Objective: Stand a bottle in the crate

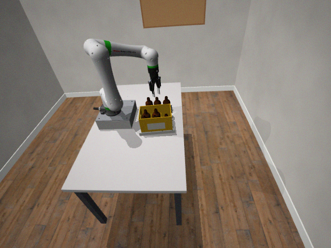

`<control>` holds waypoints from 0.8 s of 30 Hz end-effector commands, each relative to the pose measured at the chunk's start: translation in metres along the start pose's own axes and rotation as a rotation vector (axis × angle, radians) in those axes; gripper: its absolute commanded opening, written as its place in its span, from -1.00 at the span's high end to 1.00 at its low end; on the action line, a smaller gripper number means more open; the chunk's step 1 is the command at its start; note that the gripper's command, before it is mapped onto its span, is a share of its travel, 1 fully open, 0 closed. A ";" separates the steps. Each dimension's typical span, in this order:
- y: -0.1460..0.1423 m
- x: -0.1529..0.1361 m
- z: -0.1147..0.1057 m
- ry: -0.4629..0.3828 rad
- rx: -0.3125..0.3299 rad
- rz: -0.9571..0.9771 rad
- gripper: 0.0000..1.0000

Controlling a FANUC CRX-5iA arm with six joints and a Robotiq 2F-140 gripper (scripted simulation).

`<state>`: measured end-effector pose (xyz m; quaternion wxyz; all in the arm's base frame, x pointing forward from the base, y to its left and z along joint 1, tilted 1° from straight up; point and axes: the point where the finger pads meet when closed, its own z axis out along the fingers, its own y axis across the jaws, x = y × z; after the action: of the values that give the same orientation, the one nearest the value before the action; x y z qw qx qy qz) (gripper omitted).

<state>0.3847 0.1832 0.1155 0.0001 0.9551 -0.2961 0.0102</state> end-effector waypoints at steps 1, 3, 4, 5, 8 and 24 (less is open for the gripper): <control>0.000 0.000 0.002 0.000 0.000 0.000 0.24; 0.000 0.000 0.003 0.000 0.000 0.000 0.24; 0.000 0.000 0.004 0.000 0.000 0.000 0.24; 0.000 0.000 0.004 0.000 0.000 0.000 0.24; 0.000 0.000 0.004 0.000 0.000 0.000 0.24; 0.000 0.000 0.004 0.000 0.000 0.000 0.24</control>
<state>0.3848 0.1832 0.1108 0.0001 0.9551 -0.2961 0.0102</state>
